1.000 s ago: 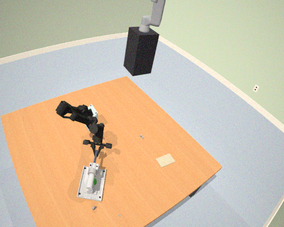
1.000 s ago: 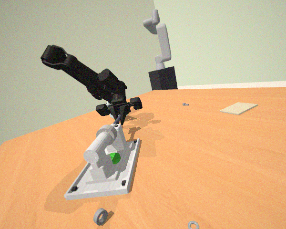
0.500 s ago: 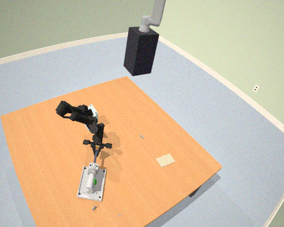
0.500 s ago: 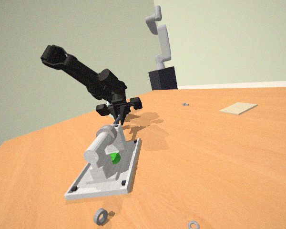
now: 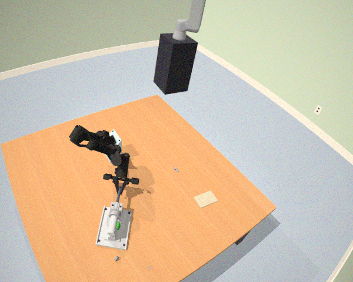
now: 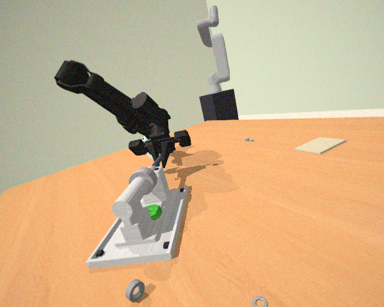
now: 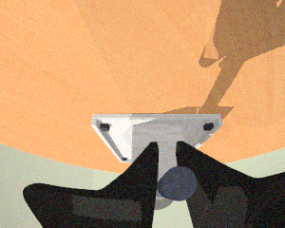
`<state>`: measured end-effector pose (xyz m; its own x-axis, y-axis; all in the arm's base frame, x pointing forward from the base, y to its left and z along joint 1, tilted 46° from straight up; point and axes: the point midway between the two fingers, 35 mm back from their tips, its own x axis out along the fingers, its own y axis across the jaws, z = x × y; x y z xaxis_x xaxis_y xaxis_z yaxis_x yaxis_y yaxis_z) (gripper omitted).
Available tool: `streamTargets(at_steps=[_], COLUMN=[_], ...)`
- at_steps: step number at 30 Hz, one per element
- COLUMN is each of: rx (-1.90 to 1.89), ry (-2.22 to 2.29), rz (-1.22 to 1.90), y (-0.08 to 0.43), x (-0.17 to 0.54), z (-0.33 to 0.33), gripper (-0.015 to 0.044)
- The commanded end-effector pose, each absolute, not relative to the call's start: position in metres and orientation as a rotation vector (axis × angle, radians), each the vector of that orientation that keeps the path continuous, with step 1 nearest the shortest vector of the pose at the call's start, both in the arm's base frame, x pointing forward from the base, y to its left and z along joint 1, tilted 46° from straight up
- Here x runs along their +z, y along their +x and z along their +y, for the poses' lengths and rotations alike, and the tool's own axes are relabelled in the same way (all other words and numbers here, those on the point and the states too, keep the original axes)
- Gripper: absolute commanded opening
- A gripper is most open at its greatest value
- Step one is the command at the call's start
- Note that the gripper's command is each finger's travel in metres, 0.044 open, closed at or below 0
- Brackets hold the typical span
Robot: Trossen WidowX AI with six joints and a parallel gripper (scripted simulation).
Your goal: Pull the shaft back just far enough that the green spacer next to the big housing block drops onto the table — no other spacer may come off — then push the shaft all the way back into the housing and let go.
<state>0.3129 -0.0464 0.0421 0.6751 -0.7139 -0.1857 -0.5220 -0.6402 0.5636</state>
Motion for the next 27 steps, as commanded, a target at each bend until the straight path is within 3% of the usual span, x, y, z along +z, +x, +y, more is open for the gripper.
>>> streamTargets(at_steps=[1,27], rx=[-0.537,-0.543], ry=[2.426,2.422], rz=[-0.960,-0.958], y=[0.3171,0.3158], x=[0.0446,0.0438], z=[-0.0465,-0.0467], gripper=[0.0000,0.0000])
